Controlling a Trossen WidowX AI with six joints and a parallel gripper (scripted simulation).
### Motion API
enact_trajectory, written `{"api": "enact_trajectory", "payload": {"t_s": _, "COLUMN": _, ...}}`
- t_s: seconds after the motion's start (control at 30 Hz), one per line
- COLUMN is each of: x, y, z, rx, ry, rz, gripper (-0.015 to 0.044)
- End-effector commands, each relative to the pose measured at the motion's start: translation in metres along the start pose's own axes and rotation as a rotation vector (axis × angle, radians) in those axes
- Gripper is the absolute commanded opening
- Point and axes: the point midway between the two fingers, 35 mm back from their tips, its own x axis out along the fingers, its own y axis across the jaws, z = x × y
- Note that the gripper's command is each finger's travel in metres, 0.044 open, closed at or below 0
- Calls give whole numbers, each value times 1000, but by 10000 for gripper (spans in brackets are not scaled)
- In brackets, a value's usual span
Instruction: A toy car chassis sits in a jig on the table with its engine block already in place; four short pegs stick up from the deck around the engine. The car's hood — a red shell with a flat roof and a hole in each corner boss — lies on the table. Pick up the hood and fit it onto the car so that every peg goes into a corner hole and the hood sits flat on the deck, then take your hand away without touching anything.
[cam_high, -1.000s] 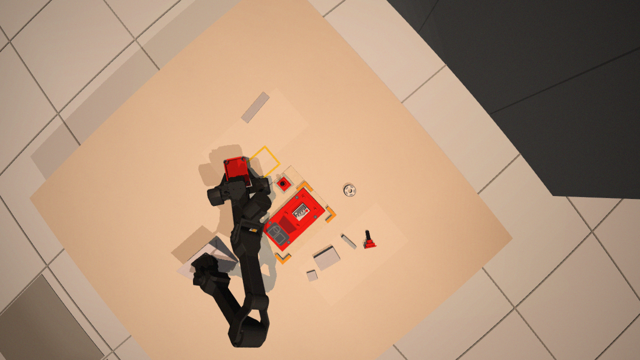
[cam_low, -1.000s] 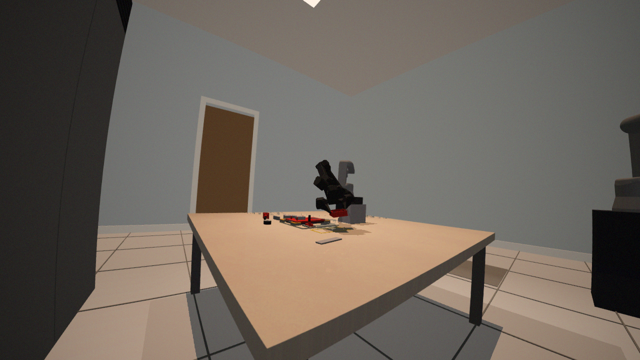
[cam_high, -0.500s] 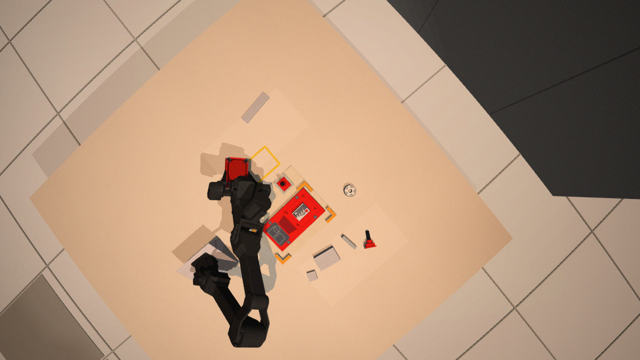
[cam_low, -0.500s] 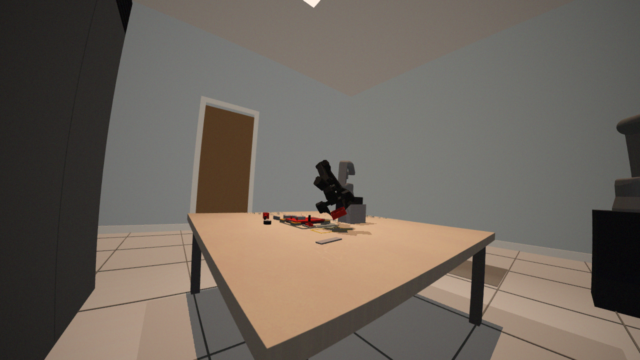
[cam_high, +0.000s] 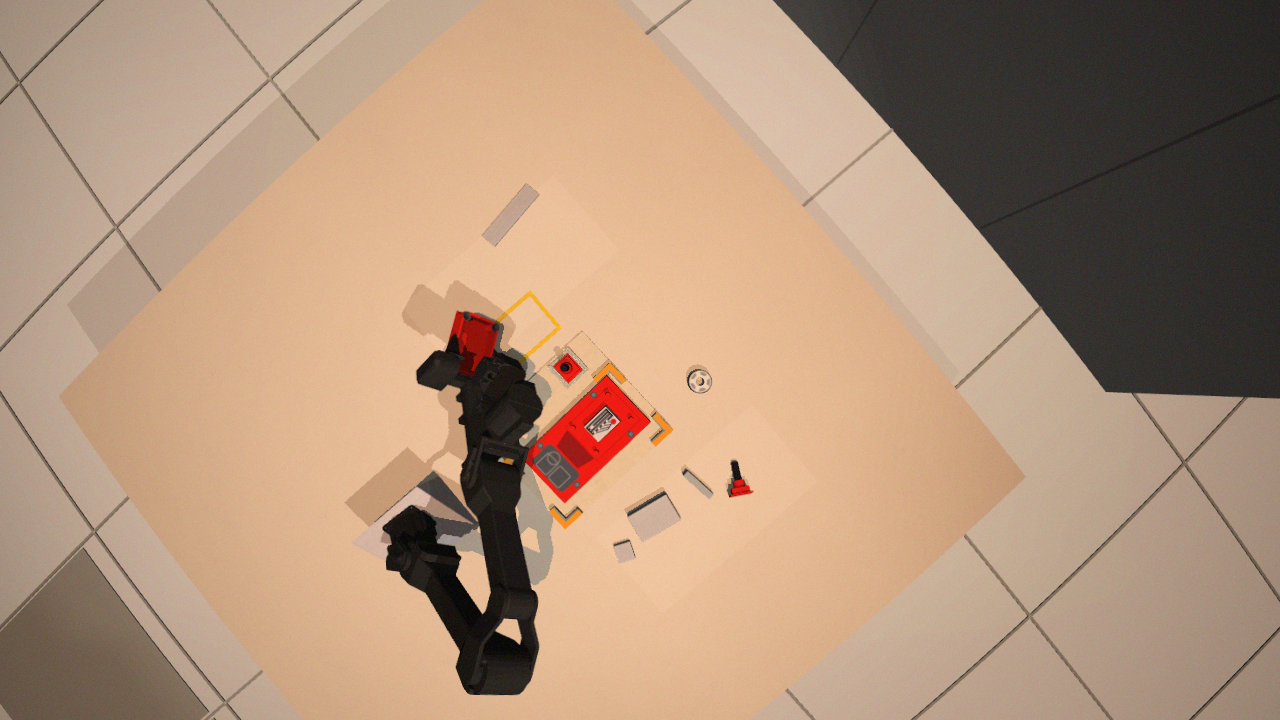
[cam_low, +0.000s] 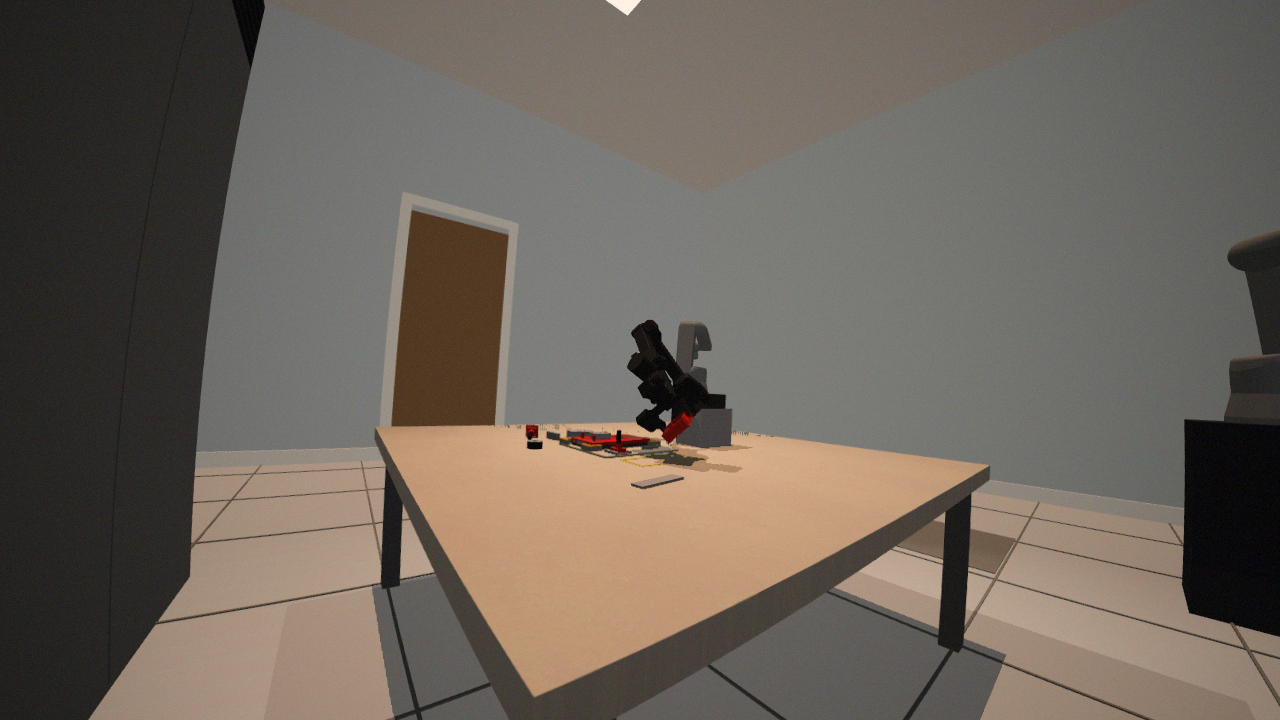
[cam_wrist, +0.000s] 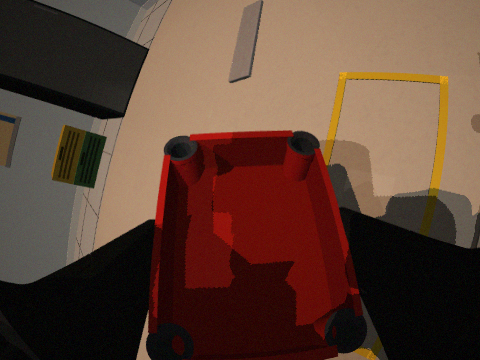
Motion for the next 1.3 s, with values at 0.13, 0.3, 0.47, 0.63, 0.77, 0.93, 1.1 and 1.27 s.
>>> {"api": "enact_trajectory", "payload": {"t_s": 0.13, "x": 0, "y": 0, "z": -1, "rx": 233, "ry": 0, "rz": -2, "gripper": 0}}
{"api": "enact_trajectory", "payload": {"t_s": 0.3, "x": 0, "y": 0, "z": -1, "rx": 368, "ry": 0, "rz": -2, "gripper": 0}}
{"api": "enact_trajectory", "payload": {"t_s": 0.47, "x": 0, "y": 0, "z": -1, "rx": 505, "ry": 0, "rz": -2, "gripper": 0}}
{"api": "enact_trajectory", "payload": {"t_s": 0.63, "x": 0, "y": 0, "z": -1, "rx": 642, "ry": 0, "rz": -2, "gripper": 0}}
{"api": "enact_trajectory", "payload": {"t_s": 0.77, "x": 0, "y": -1, "z": -1, "rx": 698, "ry": 0, "rz": -2, "gripper": 0}}
{"api": "enact_trajectory", "payload": {"t_s": 0.93, "x": 1, "y": -1, "z": -1, "rx": 832, "ry": 0, "rz": -2, "gripper": 0}}
{"api": "enact_trajectory", "payload": {"t_s": 1.1, "x": 1, "y": -3, "z": -2, "rx": 986, "ry": -1, "rz": -3, "gripper": 0}}
{"api": "enact_trajectory", "payload": {"t_s": 1.27, "x": 2, "y": -5, "z": -4, "rx": 1143, "ry": -1, "rz": -3, "gripper": 0}}
